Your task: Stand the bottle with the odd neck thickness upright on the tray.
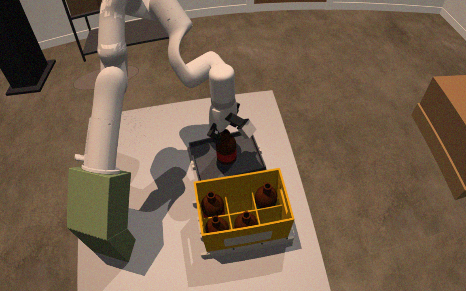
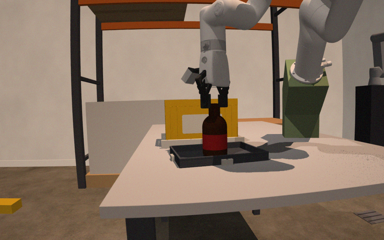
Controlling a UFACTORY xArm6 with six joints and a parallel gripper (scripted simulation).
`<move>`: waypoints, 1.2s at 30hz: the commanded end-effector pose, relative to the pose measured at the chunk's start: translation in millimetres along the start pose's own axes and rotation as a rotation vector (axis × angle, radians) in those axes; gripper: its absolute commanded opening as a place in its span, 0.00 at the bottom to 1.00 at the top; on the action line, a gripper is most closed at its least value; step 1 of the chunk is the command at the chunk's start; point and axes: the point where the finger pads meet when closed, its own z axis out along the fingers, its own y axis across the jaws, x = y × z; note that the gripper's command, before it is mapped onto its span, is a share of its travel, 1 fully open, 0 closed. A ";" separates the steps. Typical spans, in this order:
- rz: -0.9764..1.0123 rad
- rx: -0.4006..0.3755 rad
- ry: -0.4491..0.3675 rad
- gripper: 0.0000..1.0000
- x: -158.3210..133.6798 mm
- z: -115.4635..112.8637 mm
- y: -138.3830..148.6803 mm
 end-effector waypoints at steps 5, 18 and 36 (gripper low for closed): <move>-0.001 0.001 0.002 1.00 0.5 -4.5 -0.7; -0.001 0.001 0.002 1.00 0.5 -26.7 -0.7; -0.001 0.001 0.002 1.00 0.4 -66.7 -0.7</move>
